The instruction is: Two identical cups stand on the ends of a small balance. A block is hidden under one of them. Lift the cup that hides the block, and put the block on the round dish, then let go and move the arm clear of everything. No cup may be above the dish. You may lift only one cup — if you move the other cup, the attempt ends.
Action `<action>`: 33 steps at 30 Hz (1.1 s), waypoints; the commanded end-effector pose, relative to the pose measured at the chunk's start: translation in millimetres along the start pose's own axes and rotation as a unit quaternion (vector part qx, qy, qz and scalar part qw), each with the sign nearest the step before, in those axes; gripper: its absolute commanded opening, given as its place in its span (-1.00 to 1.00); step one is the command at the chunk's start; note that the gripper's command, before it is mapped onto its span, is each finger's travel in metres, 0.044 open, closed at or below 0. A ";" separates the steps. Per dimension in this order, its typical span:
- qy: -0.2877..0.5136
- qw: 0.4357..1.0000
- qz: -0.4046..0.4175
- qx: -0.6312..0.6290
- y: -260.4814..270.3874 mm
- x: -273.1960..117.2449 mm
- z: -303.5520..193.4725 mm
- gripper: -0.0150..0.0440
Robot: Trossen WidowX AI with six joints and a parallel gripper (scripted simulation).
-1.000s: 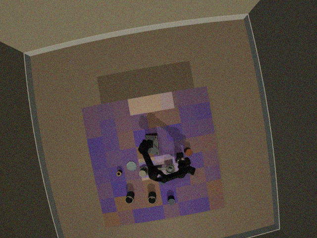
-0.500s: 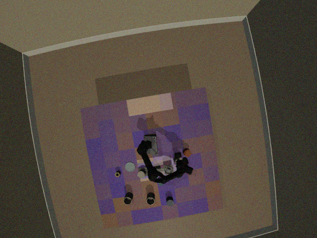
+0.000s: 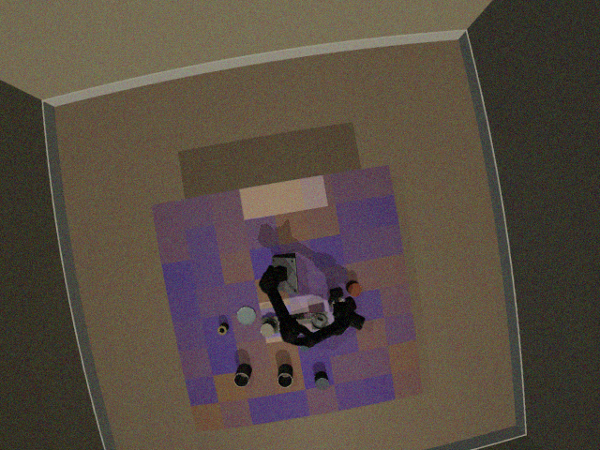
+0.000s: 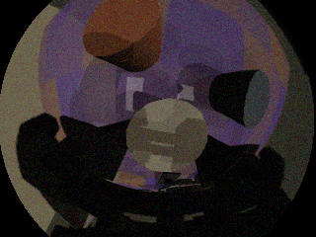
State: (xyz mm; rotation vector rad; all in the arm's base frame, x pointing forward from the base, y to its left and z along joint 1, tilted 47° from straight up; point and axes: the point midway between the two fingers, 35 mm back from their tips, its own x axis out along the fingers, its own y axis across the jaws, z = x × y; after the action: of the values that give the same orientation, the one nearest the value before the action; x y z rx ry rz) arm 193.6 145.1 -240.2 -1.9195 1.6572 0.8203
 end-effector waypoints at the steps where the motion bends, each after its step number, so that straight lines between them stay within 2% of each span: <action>1: 0.000 1.000 0.000 0.001 0.0 -0.2 -0.1 0.49; 7: 0.000 1.000 0.000 0.001 -0.4 -9.0 0.3 1.00; 11: 0.001 1.000 -0.001 -0.001 0.6 -52.1 0.0 1.00; 15: 0.001 1.000 -0.001 -0.001 0.8 -54.4 -0.1 1.00; 22: -0.014 0.999 -0.017 0.036 -17.6 -71.3 -9.5 0.39; 33: -0.001 0.981 -0.005 0.194 -58.3 -100.8 -83.8 0.39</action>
State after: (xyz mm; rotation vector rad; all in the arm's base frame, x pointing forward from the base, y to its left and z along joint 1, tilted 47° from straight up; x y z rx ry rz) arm 242.1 178.9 -131.6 -1.7094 1.6433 0.5392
